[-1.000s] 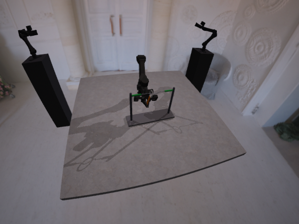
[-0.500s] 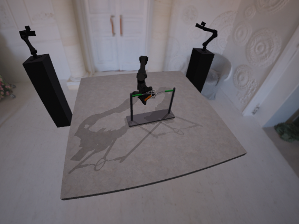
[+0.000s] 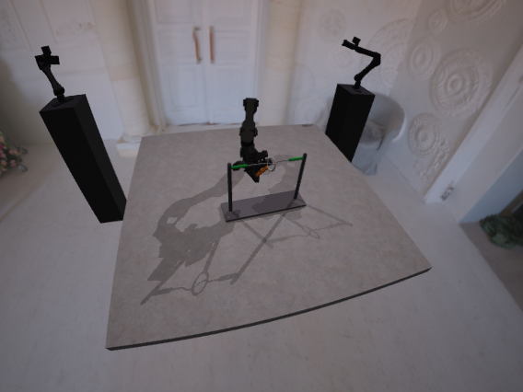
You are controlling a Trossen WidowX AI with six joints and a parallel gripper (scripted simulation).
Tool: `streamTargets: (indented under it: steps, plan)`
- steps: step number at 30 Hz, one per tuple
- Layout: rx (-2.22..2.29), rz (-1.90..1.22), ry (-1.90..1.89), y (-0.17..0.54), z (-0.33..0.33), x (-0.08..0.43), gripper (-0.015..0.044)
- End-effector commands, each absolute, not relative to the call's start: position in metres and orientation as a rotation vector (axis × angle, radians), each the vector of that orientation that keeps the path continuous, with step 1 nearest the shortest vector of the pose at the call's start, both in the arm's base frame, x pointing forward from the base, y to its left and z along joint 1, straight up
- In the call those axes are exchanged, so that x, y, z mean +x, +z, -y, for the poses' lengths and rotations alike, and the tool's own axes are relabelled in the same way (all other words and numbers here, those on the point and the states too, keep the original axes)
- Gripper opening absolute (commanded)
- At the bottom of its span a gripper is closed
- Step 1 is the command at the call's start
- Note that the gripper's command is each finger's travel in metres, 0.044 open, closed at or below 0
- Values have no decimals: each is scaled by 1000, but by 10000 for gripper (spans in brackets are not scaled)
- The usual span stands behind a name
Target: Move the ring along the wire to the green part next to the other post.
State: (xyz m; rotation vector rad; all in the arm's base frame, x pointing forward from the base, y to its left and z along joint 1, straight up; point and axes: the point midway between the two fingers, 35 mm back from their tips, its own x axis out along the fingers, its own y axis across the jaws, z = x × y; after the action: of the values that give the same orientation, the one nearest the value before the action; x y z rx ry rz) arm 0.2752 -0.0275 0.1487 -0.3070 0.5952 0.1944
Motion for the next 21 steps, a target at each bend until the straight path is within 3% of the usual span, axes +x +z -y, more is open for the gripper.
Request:
streamTargets:
  steps: [1, 21]
  plan:
    - [-232, -604, 214, 145, 15, 271, -150]
    - [158, -543, 213, 141, -53, 267, -150]
